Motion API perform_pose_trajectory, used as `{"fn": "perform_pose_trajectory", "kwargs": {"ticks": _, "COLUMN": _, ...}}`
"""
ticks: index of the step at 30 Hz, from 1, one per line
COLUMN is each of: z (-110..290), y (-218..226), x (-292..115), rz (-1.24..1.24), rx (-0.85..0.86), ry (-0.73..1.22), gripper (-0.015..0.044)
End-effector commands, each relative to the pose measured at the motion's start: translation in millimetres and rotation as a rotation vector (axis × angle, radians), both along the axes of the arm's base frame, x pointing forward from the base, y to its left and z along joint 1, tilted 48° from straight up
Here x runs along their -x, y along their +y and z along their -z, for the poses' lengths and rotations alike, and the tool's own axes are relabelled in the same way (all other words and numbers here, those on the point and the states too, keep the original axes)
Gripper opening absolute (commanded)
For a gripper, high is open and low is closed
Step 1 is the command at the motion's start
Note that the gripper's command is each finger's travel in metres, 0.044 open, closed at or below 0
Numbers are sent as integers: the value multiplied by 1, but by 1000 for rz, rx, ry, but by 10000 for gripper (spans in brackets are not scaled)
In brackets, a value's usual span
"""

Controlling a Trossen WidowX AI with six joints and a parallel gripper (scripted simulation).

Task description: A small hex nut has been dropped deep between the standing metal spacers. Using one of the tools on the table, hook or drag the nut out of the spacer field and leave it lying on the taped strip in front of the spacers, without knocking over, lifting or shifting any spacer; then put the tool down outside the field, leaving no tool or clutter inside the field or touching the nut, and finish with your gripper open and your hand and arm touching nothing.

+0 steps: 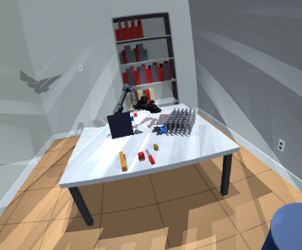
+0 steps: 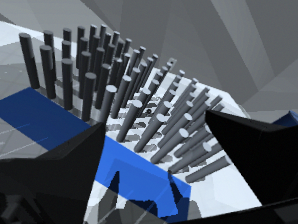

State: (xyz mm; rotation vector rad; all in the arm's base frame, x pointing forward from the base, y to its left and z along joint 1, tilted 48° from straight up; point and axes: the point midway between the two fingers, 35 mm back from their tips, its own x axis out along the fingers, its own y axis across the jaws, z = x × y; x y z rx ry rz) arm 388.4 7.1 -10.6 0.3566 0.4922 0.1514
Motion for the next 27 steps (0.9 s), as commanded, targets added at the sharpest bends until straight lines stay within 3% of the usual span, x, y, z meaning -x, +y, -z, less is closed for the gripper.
{"fn": "perform_pose_trajectory", "kwargs": {"ticks": 1, "z": 0, "y": 1, "x": 0, "rz": -3, "rx": -7, "ry": 1, "gripper": 440}}
{"fn": "perform_pose_trajectory", "kwargs": {"ticks": 14, "z": -4, "y": 10, "x": -2, "rz": -31, "rx": 24, "ry": -8, "gripper": 440}}
{"fn": "perform_pose_trajectory", "kwargs": {"ticks": 27, "z": -106, "y": 157, "x": -4, "rz": -434, "rx": 483, "ry": -249, "gripper": 440}}
